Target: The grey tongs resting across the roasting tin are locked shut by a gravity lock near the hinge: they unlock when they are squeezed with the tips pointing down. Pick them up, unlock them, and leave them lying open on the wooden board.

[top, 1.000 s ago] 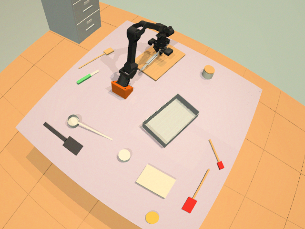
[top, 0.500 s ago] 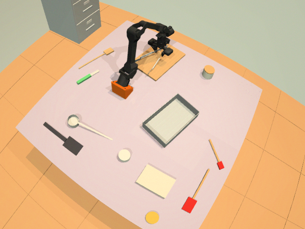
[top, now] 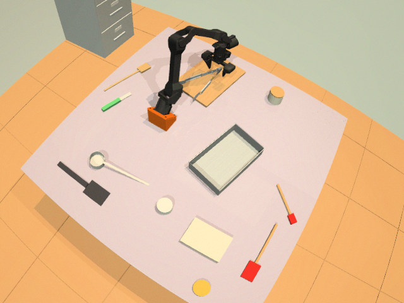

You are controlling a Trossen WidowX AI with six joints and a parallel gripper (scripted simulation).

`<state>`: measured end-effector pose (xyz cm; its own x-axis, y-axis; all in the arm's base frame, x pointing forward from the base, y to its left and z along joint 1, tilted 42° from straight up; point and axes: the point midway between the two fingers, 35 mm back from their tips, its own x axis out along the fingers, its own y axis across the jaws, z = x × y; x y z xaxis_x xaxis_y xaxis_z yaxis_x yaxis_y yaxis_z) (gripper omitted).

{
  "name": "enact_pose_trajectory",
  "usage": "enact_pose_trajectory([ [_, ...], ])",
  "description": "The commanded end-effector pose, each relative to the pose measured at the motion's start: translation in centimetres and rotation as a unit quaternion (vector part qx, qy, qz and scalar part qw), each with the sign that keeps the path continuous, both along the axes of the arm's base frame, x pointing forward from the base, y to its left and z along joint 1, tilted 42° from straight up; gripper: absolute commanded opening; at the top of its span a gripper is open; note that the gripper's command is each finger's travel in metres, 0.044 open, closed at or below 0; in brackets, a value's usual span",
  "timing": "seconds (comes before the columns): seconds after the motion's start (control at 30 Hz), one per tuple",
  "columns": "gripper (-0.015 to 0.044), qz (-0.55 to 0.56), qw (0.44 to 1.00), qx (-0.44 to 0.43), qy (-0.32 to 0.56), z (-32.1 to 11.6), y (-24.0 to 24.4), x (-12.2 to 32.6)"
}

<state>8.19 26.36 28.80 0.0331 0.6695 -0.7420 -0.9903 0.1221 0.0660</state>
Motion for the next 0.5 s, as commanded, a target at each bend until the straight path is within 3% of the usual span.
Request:
enact_pose_trajectory([
  [0.0,0.044,-0.002,1.0,-0.017,0.006,0.8,-1.2,3.1],
  [0.33,0.044,-0.024,0.999,0.003,0.027,4.6,-7.0,10.4],
  [0.47,0.044,-0.029,0.999,0.013,0.029,5.2,-8.0,11.3],
])
